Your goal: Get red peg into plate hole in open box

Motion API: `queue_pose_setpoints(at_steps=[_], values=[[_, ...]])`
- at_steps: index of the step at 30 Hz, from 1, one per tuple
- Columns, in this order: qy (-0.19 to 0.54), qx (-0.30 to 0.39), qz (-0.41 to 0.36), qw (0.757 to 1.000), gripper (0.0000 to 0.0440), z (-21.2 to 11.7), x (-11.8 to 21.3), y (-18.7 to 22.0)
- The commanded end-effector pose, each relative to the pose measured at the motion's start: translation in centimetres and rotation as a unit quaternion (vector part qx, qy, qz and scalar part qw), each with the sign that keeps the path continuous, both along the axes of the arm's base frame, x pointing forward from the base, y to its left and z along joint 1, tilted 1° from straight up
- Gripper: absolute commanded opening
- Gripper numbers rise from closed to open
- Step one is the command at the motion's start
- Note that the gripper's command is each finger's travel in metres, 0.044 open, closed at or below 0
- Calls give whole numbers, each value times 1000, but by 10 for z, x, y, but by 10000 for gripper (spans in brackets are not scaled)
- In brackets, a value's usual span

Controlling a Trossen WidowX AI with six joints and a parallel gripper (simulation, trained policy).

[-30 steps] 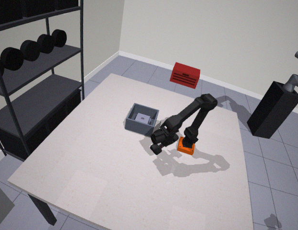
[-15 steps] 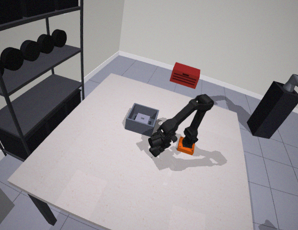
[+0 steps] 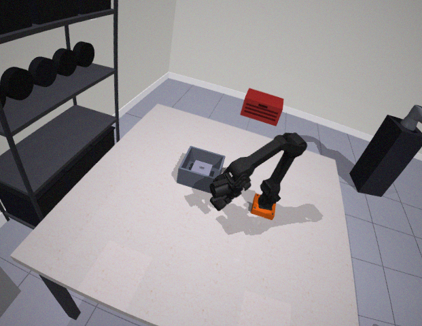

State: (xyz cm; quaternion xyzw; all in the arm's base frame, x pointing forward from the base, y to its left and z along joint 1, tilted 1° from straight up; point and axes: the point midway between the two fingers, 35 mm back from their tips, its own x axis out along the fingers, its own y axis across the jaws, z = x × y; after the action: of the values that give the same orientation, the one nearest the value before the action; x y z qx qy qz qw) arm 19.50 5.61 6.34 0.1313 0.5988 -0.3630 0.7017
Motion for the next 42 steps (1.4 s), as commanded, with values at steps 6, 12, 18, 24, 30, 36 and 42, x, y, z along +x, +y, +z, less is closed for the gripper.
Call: queue_pose_setpoints(at_steps=[6,12,18,24,30,36,42], values=[[-46,-20,-21,999,0,46,21,-18],[-72,-31,-57,995,0,61,35,-38],[-95,-38,-93,990,0,71,50,-60],[-112,-43,-123,985,0,76,65,-83],[-123,-46,-144,981,0,75,80,-108],[-127,-44,-154,979,0,69,94,-133],[-128,-35,-151,980,0,60,107,-155]])
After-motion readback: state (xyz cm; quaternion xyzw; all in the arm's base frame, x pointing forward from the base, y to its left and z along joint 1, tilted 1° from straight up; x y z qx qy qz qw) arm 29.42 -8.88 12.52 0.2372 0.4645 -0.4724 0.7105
